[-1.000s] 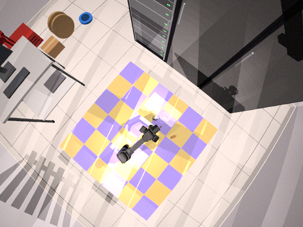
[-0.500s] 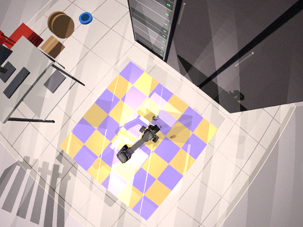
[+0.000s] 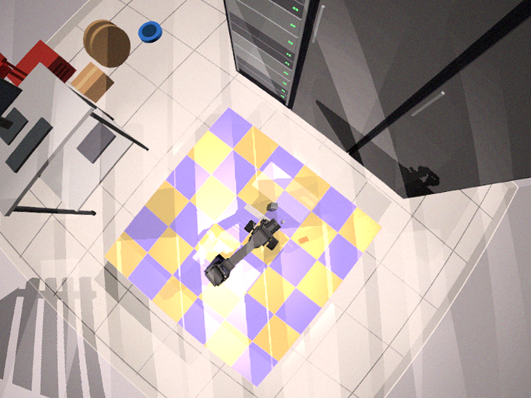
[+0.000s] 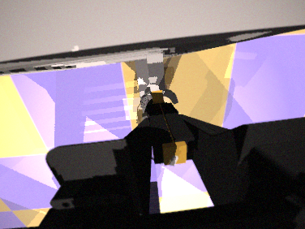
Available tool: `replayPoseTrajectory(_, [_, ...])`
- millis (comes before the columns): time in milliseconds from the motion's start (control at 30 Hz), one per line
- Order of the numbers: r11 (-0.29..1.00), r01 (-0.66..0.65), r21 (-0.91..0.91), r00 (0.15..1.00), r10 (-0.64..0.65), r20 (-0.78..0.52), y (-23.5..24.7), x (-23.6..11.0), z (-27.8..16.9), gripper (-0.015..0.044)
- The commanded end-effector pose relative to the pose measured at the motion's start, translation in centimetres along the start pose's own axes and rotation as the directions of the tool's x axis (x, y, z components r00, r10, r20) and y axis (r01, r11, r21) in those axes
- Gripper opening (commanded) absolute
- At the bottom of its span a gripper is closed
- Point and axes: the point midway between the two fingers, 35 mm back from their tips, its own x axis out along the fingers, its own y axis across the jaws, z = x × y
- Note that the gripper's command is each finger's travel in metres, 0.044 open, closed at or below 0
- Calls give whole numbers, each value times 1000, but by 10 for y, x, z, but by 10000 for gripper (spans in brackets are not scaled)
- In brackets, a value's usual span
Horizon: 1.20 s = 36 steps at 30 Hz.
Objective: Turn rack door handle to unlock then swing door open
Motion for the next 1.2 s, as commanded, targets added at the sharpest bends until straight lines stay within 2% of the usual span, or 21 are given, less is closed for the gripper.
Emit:
replayPoseTrajectory(0, [995, -1, 103, 1000, 1, -2, 0, 1, 0, 25])
replayPoseTrajectory(233, [901, 0, 434, 1000, 1, -2, 0, 1, 0, 25])
replayPoseTrajectory(467, [701, 0, 713, 1000, 1, -2, 0, 1, 0, 25])
replayPoseTrajectory(833, [233, 0, 972, 1000, 3, 0, 0, 1, 0, 25])
replayPoseTrajectory(1167, [-255, 2, 967, 1000, 1, -2, 0, 1, 0, 25])
